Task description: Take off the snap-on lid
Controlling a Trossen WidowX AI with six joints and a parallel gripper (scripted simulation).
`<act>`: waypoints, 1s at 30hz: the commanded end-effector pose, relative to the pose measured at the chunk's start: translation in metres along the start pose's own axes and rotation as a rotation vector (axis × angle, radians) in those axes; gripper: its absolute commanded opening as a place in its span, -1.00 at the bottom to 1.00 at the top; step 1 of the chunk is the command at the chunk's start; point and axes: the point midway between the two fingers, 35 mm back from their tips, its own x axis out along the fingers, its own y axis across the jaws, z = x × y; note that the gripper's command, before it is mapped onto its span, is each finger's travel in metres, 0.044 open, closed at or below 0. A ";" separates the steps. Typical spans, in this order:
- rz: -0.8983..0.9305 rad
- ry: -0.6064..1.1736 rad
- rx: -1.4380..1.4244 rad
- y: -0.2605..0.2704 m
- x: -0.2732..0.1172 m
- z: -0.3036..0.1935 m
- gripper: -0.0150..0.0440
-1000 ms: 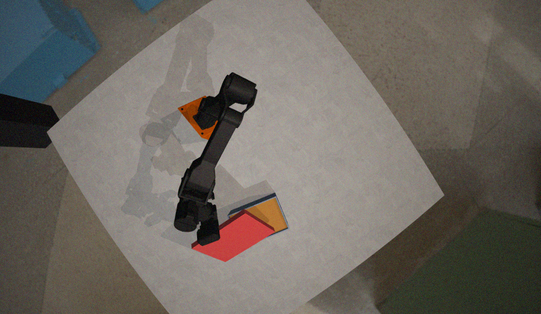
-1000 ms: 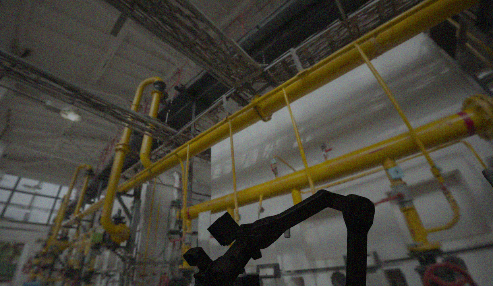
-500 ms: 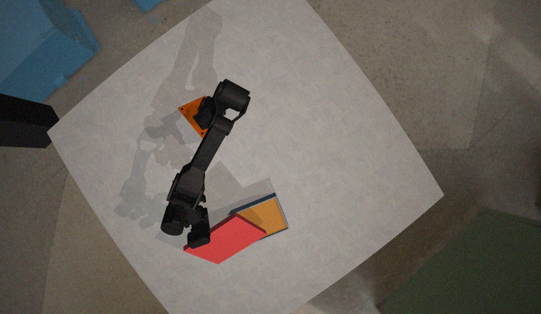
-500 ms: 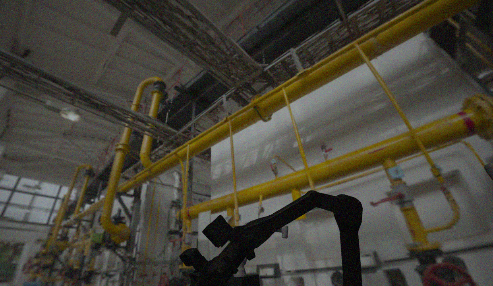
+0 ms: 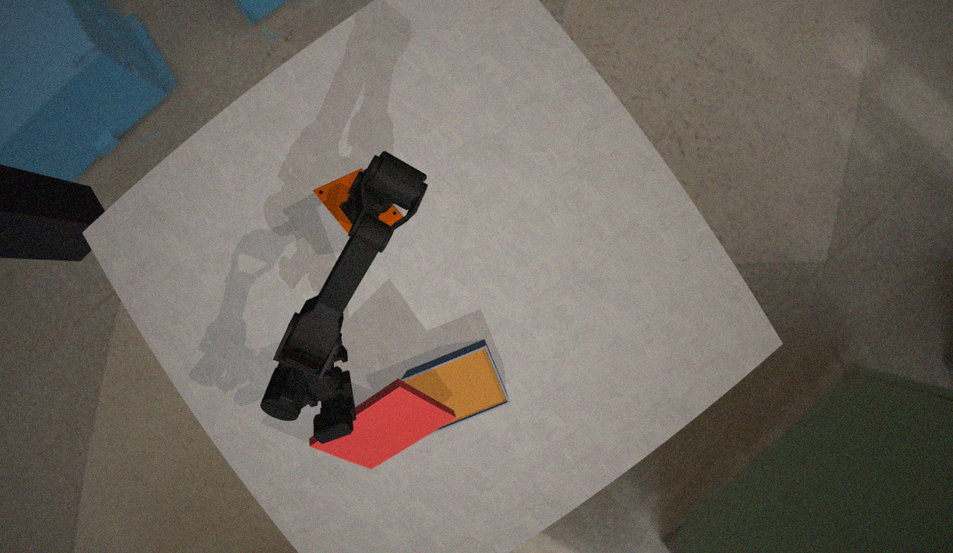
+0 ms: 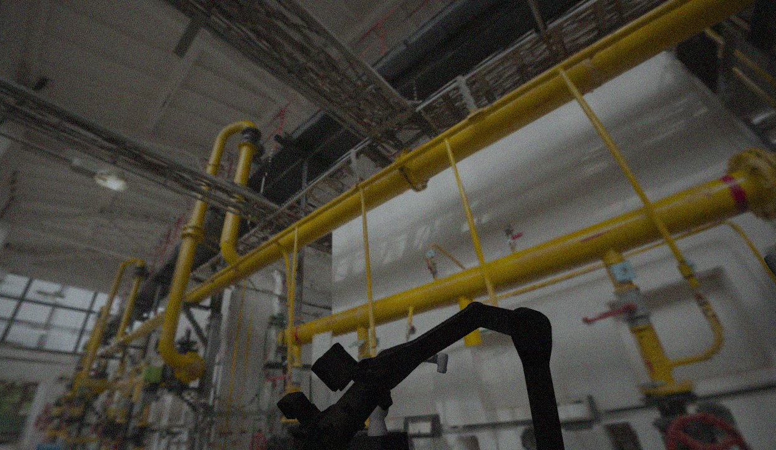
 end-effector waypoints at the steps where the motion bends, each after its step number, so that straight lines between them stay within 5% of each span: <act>1: 0.010 0.005 -0.007 0.003 -0.002 0.009 -0.49; 30: 0.011 0.002 -0.010 0.002 -0.005 0.067 -0.49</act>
